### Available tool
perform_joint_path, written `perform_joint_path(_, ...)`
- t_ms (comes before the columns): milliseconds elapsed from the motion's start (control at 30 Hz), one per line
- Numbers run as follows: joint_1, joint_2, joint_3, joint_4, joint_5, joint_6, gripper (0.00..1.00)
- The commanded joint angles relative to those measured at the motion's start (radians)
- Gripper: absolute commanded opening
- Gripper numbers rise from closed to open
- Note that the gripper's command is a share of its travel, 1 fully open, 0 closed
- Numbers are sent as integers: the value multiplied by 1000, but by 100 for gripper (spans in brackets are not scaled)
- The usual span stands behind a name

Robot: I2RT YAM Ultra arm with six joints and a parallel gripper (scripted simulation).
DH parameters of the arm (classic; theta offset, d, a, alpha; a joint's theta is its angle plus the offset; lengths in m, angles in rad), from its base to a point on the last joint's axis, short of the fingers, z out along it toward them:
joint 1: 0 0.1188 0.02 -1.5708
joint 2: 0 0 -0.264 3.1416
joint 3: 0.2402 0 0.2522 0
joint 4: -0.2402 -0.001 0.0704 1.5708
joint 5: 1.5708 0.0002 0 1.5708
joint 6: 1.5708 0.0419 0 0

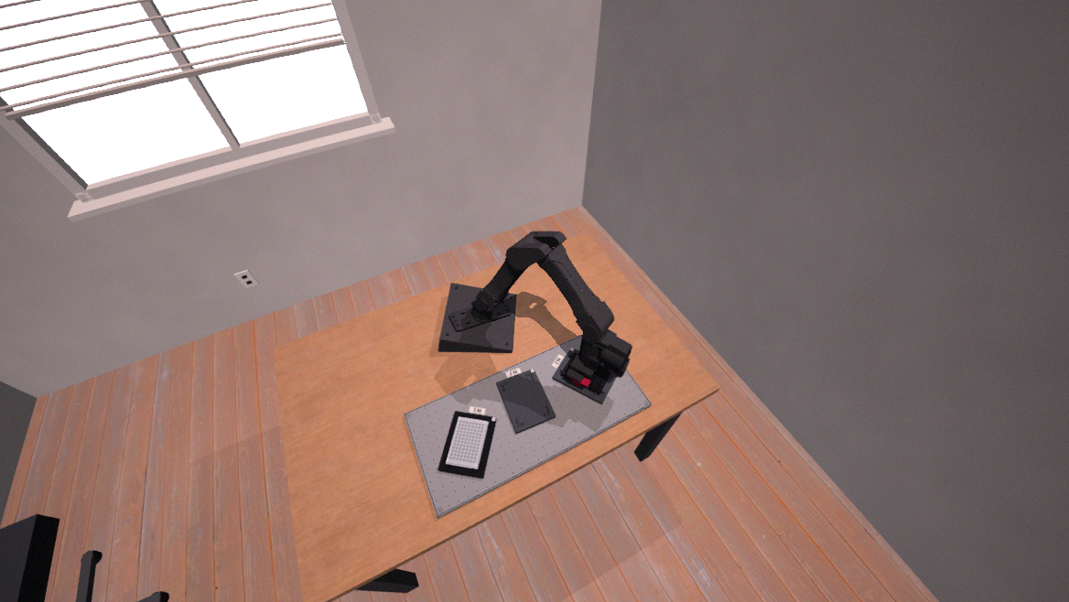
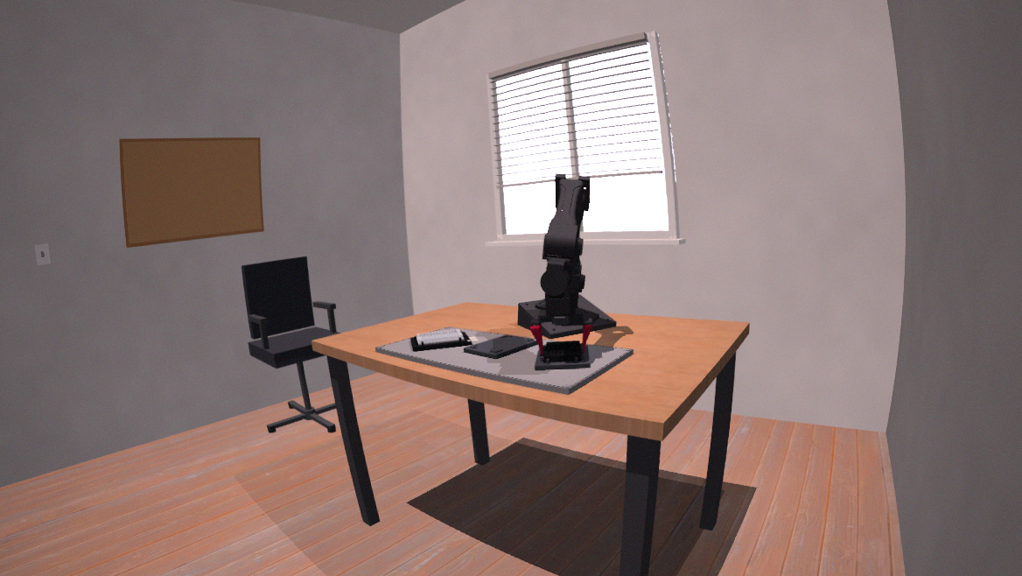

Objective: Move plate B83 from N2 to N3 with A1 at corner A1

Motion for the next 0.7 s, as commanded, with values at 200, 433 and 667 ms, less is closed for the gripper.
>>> perform_joint_path(200,-1,-8,5,9,1,1,100)
perform_joint_path(433,-1,-8,5,9,1,1,100)
perform_joint_path(667,-1,-8,5,9,1,1,0)
